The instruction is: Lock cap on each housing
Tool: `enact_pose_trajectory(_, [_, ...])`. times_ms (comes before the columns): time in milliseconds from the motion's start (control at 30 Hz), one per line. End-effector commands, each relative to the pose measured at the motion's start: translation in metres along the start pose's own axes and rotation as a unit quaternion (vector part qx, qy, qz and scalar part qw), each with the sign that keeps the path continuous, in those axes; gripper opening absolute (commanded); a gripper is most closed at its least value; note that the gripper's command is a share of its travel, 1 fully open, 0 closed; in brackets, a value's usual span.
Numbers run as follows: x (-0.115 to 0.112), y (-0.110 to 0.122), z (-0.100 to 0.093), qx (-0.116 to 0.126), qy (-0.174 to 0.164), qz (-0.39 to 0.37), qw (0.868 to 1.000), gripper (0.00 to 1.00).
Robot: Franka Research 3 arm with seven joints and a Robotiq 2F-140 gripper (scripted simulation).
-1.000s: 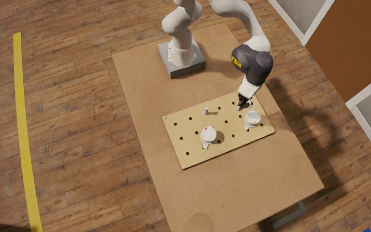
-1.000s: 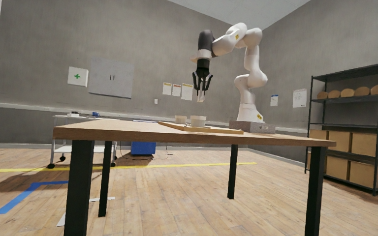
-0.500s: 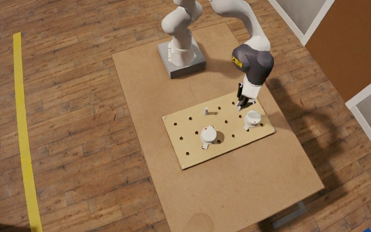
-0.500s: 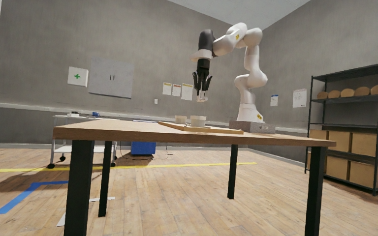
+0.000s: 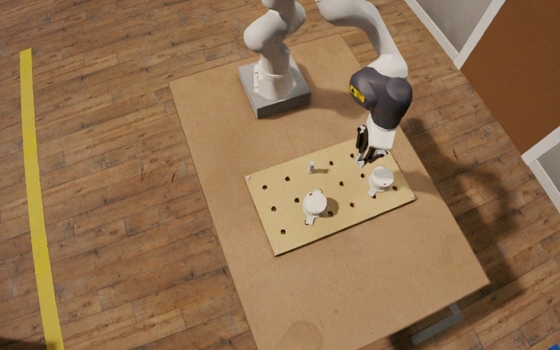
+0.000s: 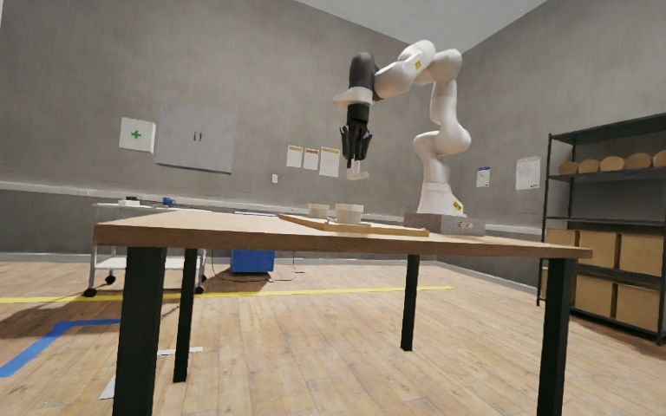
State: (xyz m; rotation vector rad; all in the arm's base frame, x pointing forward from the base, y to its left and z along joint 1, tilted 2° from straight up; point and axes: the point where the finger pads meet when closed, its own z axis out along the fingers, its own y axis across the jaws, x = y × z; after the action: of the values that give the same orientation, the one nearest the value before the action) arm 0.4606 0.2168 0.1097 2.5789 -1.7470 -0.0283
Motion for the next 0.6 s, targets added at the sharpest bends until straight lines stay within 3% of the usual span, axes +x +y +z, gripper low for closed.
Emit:
enact_pose_trajectory(0, [-0.0010,-0.0016,-0.0024,0.001,0.001,-0.032,0.999,0.10])
enact_pose_trajectory(233, [-0.0016,0.0021,0.0003,-0.007,0.068,-0.033,0.997,0.10])
enact_pose_trajectory(300, [-0.0016,0.0021,0.0003,-0.007,0.068,-0.033,0.997,0.10])
enact_pose_trajectory(567, [-0.0008,-0.0015,-0.0024,0.006,0.149,-0.031,0.988,0.10])
